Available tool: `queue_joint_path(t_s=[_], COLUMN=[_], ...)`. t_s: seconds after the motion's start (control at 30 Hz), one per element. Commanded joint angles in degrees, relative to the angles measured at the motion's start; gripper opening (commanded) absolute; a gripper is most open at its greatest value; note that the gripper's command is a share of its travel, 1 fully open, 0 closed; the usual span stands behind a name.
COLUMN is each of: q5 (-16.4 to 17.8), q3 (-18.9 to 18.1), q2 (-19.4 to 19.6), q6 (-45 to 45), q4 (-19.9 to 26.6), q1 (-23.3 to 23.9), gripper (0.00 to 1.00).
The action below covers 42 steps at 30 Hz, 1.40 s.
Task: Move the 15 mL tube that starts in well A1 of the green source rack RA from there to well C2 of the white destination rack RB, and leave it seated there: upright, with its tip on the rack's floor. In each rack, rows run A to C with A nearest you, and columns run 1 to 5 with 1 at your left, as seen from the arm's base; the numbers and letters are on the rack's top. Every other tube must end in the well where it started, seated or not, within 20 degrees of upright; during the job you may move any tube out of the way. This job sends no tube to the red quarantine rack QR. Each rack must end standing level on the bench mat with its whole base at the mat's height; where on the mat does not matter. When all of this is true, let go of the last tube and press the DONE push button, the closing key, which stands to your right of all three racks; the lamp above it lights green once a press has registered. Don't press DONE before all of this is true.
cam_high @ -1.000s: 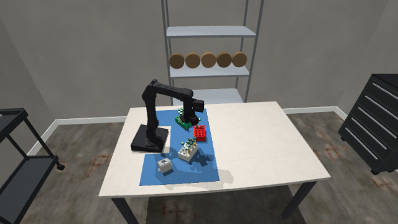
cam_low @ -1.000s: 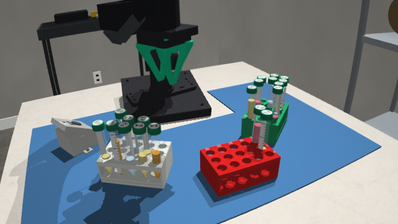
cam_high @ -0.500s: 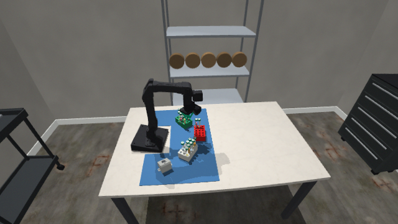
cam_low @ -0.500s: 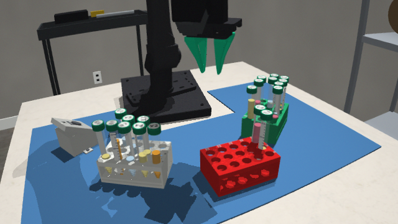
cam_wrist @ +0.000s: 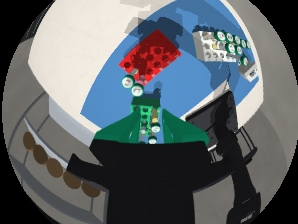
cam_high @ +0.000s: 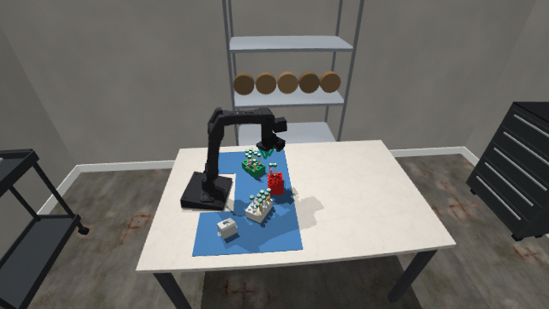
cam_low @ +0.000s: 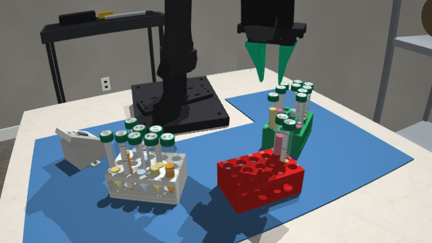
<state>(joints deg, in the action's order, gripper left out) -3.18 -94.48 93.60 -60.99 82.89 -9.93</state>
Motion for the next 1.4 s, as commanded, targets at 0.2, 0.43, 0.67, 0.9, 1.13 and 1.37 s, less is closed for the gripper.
queue_joint_path(t_s=[0.2, 0.43, 0.67, 0.9, 1.13, 1.37], q5=[-1.1, -1.1, -1.0, -1.0, -1.0, -0.9], q3=[-9.3, -8.7, -7.9, -5.6, -2.8, -0.8], q2=[5.7, 5.2, 4.7, 4.3, 4.5, 4.6], q6=[-5.1, -4.9, -4.6, -4.4, -4.2, -4.1], q4=[2.6, 2.5, 2.2, 0.3, -2.7, -4.8], q1=[-3.5, -3.3, -3.0, -2.9, -2.6, -2.5], gripper=[0.3, 0.3, 0.3, 0.3, 0.3, 0.3])
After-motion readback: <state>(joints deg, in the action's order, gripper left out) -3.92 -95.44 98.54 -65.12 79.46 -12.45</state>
